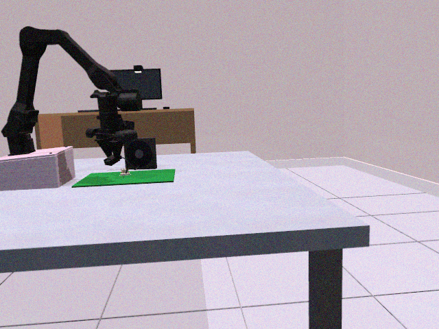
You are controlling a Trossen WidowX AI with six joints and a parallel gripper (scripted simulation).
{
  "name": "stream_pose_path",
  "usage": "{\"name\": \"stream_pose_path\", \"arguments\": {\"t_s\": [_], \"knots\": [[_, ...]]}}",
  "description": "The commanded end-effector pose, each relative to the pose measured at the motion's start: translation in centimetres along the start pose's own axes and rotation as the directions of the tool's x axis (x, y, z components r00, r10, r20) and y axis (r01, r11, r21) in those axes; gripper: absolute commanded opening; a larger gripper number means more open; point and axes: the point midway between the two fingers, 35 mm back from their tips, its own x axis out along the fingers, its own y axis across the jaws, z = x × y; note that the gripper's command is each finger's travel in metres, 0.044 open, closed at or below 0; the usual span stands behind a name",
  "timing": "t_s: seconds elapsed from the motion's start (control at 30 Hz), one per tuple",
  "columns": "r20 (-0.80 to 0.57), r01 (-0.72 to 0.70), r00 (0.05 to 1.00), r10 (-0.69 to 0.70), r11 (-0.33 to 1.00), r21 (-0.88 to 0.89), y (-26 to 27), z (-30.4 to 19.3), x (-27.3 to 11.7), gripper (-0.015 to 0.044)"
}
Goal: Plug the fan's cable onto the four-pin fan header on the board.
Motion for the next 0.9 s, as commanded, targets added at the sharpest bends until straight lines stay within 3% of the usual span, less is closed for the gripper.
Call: {"name": "stream_pose_path", "arguments": {"t_s": [0.0,0.87], "knots": [[0.047,-0.041,0.998,0.042,0.999,-0.008,0.3,-0.2,0.8,0.0000],[0.368,-0.158,0.914,0.171,0.985,-0.064,0.7,-0.6,3.2,0.0000]]}}
